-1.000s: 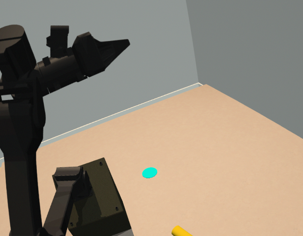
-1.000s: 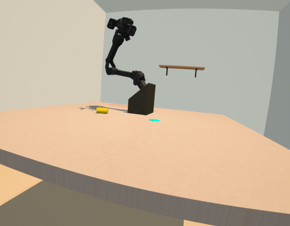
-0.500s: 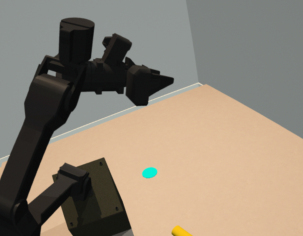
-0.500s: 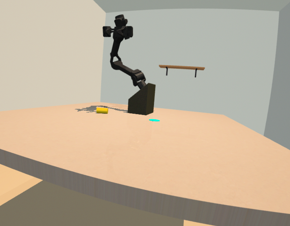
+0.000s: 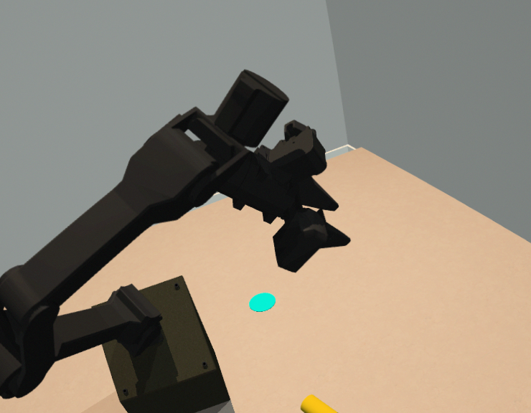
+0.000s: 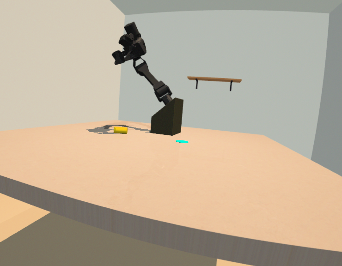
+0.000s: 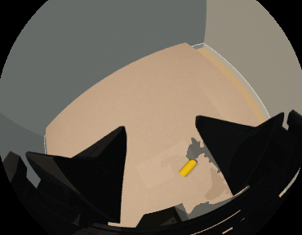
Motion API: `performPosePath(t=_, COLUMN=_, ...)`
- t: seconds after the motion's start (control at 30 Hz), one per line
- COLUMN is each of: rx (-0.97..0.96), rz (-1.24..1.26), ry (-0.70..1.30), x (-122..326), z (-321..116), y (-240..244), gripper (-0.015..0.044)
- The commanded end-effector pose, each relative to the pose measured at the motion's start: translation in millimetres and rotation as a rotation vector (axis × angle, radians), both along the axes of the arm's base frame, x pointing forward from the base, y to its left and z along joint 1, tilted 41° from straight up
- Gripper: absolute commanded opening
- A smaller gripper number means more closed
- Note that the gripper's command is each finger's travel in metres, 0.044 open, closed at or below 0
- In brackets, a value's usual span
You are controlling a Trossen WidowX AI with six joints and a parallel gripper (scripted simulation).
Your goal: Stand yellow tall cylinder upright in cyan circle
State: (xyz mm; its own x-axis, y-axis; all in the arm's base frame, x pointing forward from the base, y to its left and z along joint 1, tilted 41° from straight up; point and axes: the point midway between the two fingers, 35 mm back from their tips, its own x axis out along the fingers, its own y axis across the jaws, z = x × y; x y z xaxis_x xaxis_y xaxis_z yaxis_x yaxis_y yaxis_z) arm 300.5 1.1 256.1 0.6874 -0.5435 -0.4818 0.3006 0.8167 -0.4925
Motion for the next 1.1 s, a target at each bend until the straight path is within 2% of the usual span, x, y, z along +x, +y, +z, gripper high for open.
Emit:
performPosePath(t=0.0, rx=0.06, rz=-0.126, ry=0.017, x=1, z=-18, y=-24, gripper=0.0309)
performPosePath(t=0.33, rx=0.231, rz=-0.539, ry=0.024, x=-14, z=-64, y=-99, gripper=0.0309)
performPosePath(t=0.7, rx=0.395, rz=-1.033, ry=-0.014, x=-61, z=-113, y=-170, gripper=0.0309)
performPosePath(t=0.9, rx=0.404, rz=-1.065, ry=-0.018, x=-64, z=-117, y=-175, gripper=0.0309)
performPosePath(t=1.07, rx=0.408, rz=-1.066, ry=-0.016, x=-60, z=-150, y=-204, gripper=0.0309)
